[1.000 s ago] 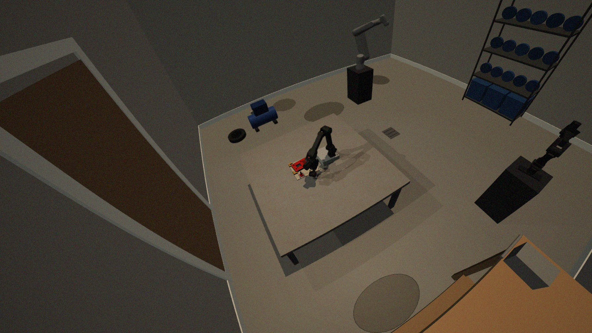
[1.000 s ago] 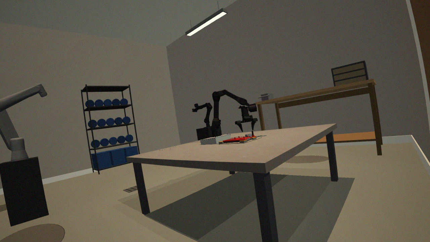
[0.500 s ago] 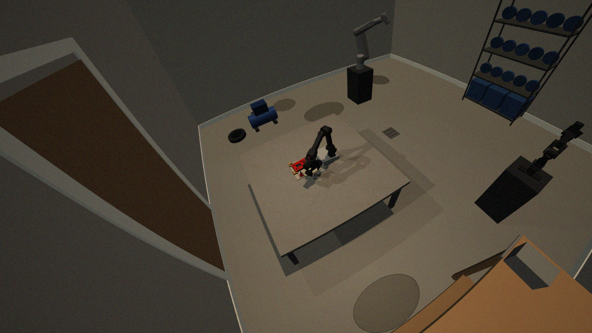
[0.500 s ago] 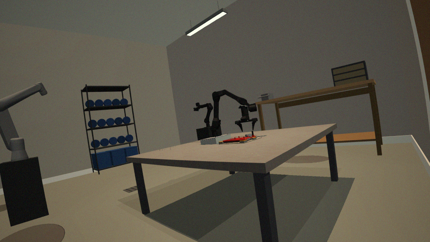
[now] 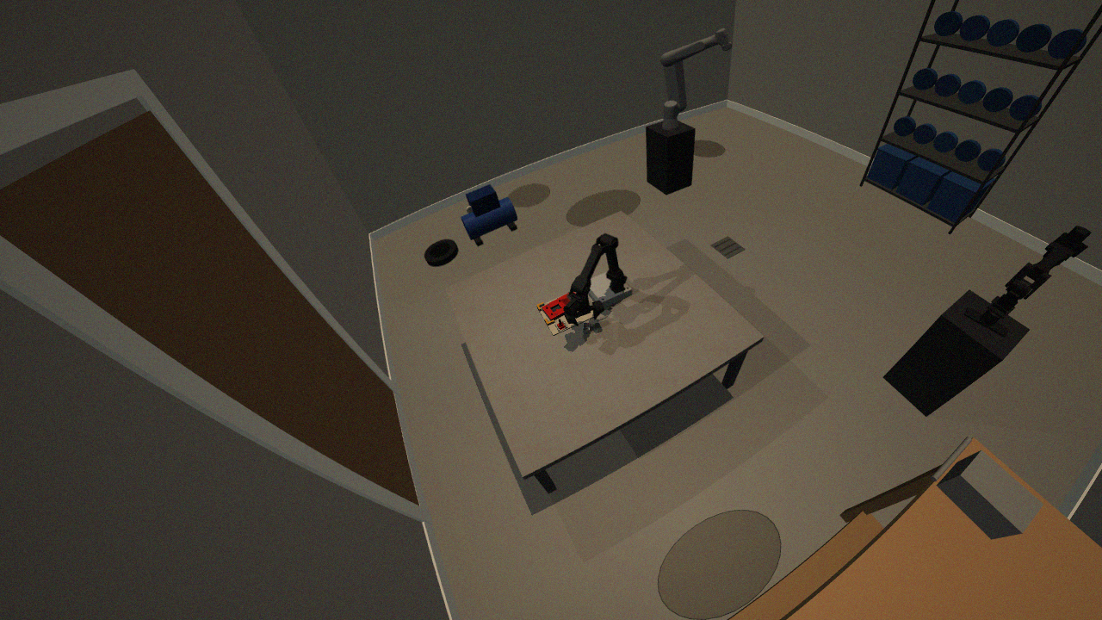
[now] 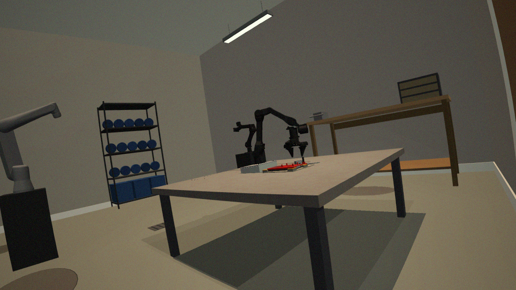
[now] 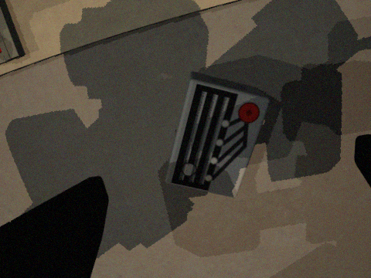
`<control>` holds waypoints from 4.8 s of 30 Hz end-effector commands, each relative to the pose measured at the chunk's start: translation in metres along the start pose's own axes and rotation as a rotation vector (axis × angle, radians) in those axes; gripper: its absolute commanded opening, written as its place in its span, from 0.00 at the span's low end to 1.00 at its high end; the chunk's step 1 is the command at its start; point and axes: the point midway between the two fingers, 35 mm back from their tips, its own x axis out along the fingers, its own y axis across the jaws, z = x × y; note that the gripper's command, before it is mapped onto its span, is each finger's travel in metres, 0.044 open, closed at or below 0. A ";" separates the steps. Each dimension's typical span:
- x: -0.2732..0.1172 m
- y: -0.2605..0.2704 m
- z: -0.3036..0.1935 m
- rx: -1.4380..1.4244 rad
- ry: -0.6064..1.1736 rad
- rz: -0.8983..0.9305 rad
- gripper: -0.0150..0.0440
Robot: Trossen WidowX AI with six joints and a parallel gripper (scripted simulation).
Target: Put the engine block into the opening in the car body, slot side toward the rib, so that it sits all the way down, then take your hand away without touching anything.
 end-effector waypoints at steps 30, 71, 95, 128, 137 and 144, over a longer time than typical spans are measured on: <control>0.018 0.002 -0.002 0.410 0.004 0.002 1.00; 0.024 0.005 -0.004 0.410 0.004 0.002 0.25; -0.052 0.007 -0.005 0.410 0.004 0.003 0.25; -0.070 0.037 0.033 -0.056 -0.010 0.013 0.25; -0.062 0.052 0.051 -0.293 -0.012 0.012 0.25; -0.056 0.062 0.067 -0.481 -0.014 0.012 0.25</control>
